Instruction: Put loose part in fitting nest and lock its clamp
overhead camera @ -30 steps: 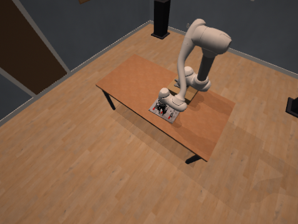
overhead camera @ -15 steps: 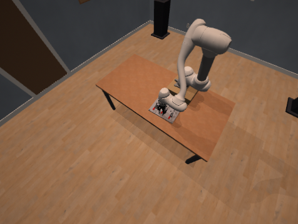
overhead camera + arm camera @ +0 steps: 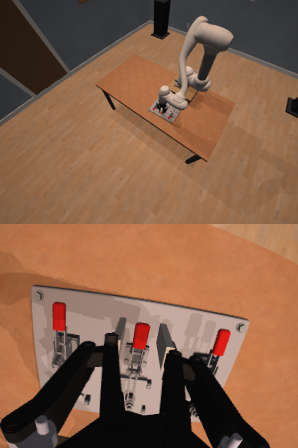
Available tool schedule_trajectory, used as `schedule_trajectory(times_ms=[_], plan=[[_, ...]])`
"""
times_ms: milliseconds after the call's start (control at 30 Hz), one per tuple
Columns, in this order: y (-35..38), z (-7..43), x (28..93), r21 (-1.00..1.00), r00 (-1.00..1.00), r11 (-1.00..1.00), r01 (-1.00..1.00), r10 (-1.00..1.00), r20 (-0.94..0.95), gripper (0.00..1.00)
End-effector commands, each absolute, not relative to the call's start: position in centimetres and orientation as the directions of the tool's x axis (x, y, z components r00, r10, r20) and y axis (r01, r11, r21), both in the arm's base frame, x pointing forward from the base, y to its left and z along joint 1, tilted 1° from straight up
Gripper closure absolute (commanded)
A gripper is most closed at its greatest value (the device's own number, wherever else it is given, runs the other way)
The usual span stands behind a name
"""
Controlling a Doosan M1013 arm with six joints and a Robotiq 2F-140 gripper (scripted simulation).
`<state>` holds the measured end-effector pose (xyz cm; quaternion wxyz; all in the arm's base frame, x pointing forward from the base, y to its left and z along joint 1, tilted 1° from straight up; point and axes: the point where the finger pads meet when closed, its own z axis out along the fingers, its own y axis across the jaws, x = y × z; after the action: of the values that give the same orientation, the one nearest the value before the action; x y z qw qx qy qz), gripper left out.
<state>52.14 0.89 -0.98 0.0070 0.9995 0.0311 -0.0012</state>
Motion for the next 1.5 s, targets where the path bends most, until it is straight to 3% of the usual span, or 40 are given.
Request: schedule_trajectory(times_ms=[0,767,800,1467], plan=[[0.9,0.6,52.1,0.014,0.998,-0.998,0.062,0.062,-0.003,0.65],[0.9,1.9,52.1,0.014,0.998,-0.998,0.062,0.062,-0.003,0.65],[0.9,1.9,52.1,0.014,0.998,-0.998,0.062,0.062,-0.003,0.9],[0.9,1.9,52.1,0.014,0.998,-0.998,0.062,0.062,-0.003,0.9]])
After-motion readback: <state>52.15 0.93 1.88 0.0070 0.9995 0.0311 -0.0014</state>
